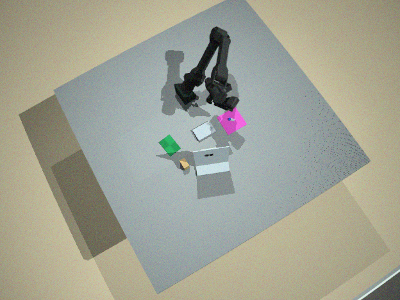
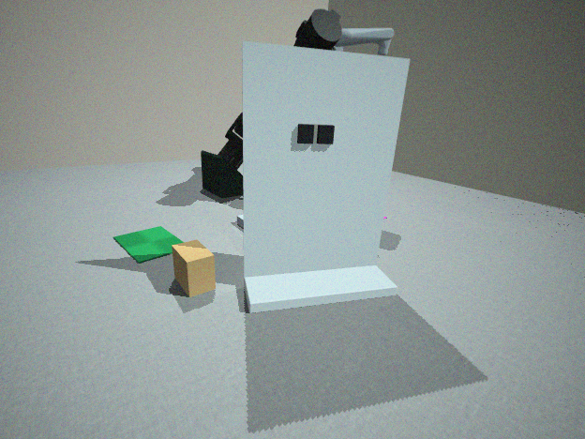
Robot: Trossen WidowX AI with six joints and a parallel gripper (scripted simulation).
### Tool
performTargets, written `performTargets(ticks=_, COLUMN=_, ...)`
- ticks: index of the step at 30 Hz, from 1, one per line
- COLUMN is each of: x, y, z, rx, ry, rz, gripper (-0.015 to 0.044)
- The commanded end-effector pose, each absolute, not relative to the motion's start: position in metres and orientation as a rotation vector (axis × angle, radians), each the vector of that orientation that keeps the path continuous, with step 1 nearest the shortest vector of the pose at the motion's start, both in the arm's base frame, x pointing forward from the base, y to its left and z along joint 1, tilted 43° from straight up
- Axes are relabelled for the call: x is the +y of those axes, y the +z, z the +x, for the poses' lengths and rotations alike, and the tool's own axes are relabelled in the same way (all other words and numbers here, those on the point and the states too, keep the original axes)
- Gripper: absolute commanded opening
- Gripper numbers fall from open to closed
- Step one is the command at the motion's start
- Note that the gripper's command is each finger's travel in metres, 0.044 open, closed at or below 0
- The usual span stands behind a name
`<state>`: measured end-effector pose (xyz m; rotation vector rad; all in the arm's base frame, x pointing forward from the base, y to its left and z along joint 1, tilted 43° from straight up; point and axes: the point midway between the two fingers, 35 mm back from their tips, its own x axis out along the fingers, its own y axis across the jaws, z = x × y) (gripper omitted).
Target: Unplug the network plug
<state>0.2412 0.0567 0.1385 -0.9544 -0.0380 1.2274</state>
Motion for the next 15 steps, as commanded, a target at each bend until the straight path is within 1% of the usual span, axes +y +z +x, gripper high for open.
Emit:
performTargets(ticks=1, x=0.050, y=0.145, z=0.245, rx=-0.037, ry=1.225, rz=-0.965, gripper=0.0156)
performTargets(ticks=15, x=0.026, y=0.169, z=0.251, rx=-0.031, ry=1.227, rz=-0.970, gripper=0.0156)
